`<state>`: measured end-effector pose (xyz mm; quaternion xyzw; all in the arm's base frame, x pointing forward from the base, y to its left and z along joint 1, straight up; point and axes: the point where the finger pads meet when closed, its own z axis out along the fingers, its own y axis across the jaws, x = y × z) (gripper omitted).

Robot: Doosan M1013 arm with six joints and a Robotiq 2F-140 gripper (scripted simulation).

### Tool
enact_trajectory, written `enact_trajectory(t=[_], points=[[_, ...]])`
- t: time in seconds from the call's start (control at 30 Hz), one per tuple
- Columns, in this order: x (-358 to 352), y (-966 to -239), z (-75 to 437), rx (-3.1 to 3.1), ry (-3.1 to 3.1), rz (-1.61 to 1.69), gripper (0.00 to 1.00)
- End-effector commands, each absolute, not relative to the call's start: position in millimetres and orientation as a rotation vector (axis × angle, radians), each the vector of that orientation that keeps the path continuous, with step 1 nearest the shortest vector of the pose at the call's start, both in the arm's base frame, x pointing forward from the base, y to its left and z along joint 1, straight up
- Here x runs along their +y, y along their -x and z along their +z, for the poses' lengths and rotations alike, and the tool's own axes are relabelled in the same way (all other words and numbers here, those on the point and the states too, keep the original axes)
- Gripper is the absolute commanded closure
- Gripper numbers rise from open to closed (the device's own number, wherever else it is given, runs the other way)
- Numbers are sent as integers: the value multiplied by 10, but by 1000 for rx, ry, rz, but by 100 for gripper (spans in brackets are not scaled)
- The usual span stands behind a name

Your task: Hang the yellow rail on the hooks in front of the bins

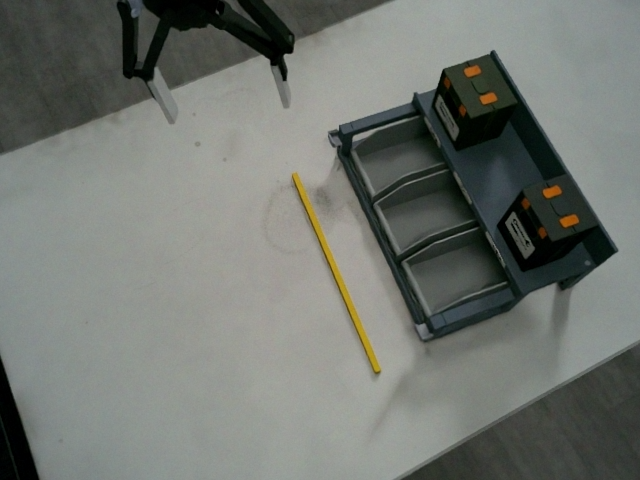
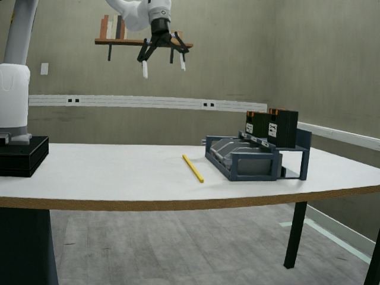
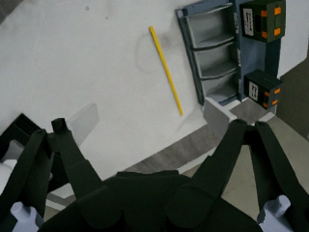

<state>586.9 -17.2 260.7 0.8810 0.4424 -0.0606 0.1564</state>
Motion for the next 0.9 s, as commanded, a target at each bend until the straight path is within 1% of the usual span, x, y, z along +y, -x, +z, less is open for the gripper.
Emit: enact_trajectory(t=[0.0, 0.13, 0.53, 0.7, 0.87], points=[[-165, -5890, 2626, 1222, -2556, -163, 0], [-138, -5976, 2701, 1039, -2685, -124, 0], [-138, -5976, 2701, 1039, -2685, -124, 0], [-107, -6091, 2817, 808, -2822, -76, 0], [-107, -6091, 2817, 808, -2822, -76, 0]])
